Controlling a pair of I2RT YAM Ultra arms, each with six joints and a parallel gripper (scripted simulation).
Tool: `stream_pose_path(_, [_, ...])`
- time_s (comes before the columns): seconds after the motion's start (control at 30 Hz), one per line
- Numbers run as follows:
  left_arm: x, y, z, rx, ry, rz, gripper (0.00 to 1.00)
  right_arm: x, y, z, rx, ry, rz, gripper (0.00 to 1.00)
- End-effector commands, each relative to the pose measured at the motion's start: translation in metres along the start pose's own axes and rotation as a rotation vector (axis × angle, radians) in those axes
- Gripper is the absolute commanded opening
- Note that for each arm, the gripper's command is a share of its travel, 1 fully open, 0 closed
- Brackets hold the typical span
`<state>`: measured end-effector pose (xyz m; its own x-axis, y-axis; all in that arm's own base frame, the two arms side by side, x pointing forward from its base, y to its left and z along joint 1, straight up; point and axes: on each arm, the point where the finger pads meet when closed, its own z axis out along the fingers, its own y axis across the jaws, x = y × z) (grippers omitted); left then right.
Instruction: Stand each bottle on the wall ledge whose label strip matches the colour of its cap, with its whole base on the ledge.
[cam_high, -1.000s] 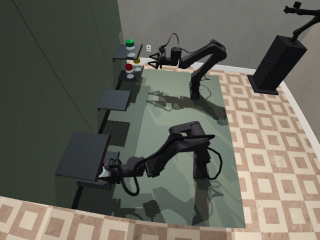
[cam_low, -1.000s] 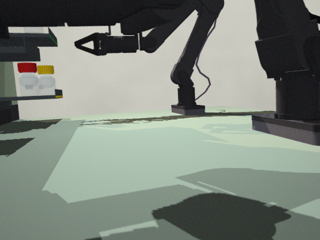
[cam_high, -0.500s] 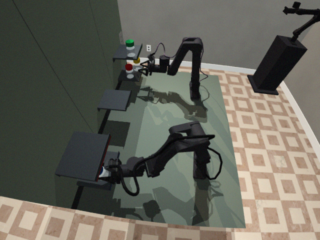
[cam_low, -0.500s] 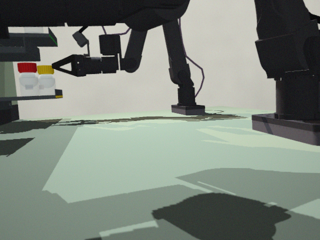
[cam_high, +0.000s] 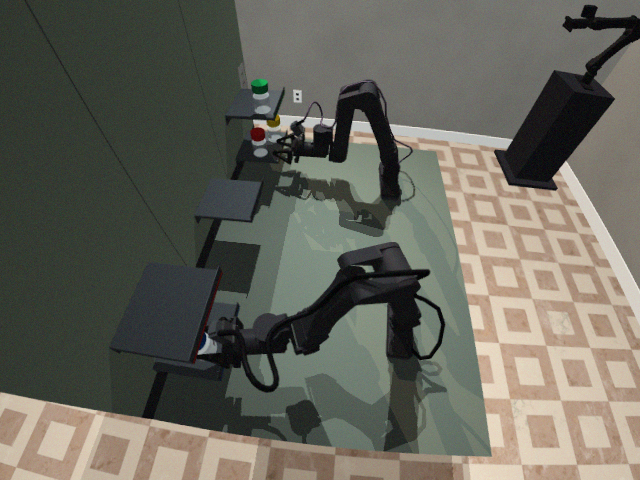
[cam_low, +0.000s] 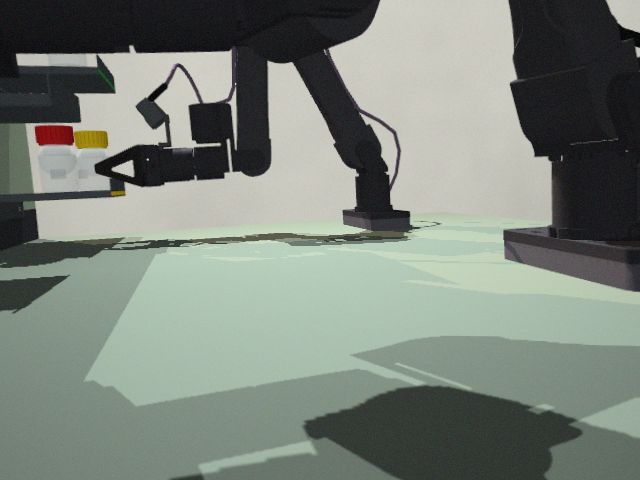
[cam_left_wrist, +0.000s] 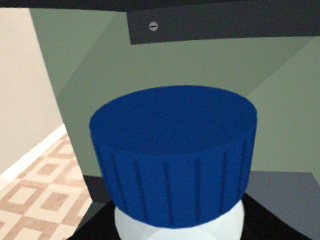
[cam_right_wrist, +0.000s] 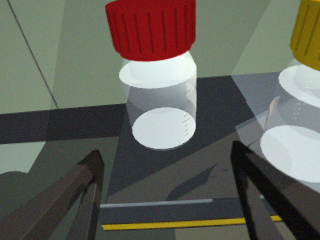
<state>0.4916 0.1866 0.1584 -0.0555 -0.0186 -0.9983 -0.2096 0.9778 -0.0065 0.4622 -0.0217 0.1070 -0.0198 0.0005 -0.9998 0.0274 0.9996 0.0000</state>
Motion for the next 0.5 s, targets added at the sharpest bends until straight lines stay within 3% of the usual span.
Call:
stream_pose_path(0.0, [-0.0367, 0.0005, 0.005, 0.0, -0.106, 0.025, 0.52, -0.0175, 0.0039, 0.0088, -0.002, -0.066, 0.004, 0.81])
stream_pose_path(0.47, [-0.0367, 0.0005, 0.005, 0.0, -0.106, 0.025, 0.52, -0.0264, 0.005, 0.0136, -0.002, -0.071, 0.004, 0.81])
